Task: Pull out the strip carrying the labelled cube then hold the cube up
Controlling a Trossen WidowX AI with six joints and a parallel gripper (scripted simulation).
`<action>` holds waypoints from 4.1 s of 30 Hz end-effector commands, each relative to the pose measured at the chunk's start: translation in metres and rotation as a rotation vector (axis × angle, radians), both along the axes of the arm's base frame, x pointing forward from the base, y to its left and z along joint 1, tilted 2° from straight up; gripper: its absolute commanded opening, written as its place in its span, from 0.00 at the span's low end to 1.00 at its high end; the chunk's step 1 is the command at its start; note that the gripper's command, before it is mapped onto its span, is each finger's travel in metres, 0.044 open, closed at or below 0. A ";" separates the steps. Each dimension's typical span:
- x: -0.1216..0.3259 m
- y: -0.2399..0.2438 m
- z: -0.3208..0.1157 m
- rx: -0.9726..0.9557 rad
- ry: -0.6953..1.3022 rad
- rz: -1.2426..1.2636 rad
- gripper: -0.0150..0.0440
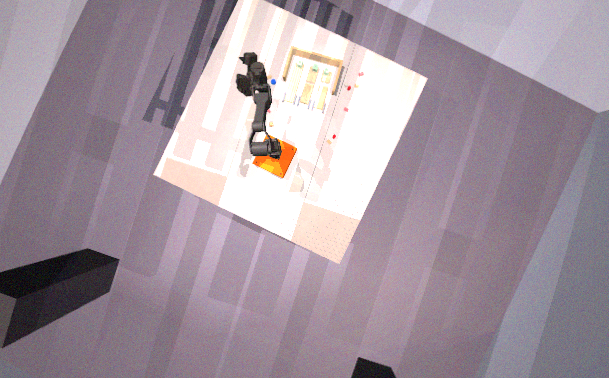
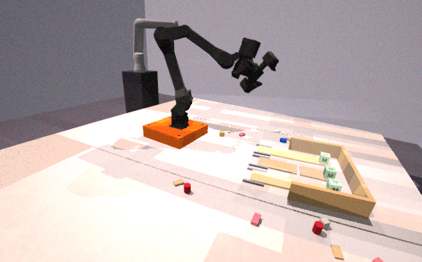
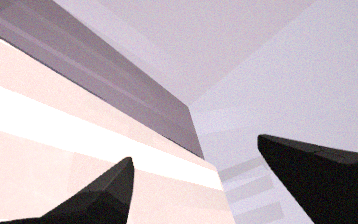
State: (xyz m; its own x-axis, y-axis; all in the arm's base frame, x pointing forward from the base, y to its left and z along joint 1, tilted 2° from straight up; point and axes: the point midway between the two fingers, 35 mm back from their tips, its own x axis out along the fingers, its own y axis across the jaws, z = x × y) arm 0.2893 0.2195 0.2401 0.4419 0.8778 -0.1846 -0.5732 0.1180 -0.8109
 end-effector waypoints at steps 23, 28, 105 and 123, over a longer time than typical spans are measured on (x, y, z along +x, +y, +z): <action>0.018 -0.260 -0.053 0.712 0.826 -1.472 0.93; 0.018 -0.260 -0.053 0.712 0.826 -1.472 0.93; 0.079 -0.183 -0.206 -0.085 1.583 -1.620 0.25; 0.079 -0.184 -0.226 -0.085 1.583 -1.620 0.25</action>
State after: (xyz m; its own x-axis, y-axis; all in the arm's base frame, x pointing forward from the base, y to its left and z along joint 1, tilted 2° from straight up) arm 0.3709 0.0358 0.0181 0.0617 0.0276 -0.9977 -0.0416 0.9988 0.0251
